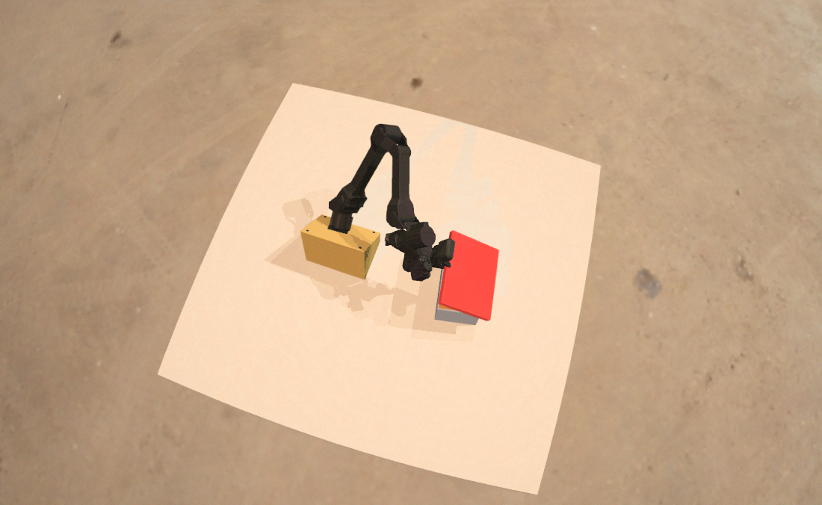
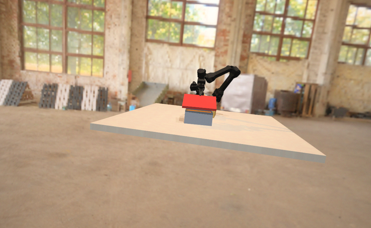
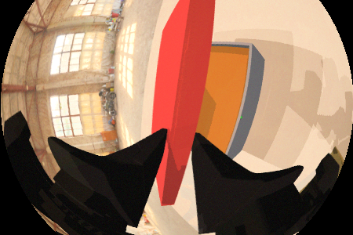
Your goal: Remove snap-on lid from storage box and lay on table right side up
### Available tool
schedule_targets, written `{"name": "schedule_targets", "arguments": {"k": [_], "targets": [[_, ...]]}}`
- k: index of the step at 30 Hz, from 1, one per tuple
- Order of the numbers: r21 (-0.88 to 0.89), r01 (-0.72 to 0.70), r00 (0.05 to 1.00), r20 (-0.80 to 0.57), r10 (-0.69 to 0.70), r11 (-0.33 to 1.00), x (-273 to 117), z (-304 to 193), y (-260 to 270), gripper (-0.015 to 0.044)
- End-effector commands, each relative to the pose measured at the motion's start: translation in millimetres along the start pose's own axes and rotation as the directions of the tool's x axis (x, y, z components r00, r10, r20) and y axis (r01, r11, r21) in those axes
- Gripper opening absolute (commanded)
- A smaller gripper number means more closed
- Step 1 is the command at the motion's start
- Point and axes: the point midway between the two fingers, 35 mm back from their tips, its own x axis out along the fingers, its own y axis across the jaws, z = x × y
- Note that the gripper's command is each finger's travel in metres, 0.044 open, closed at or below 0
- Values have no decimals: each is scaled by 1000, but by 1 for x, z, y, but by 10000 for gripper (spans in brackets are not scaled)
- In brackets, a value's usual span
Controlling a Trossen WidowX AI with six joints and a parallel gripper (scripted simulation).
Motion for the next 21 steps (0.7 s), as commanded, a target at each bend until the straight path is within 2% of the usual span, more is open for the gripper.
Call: {"name": "schedule_targets", "arguments": {"k": [1, 21], "targets": [[-20, -13, 1000, -2, 13, 1000, -6, -1, 12, 0], [-20, -13, 1000, -1, 13, 1000, -23, -1, 31, 0]]}}
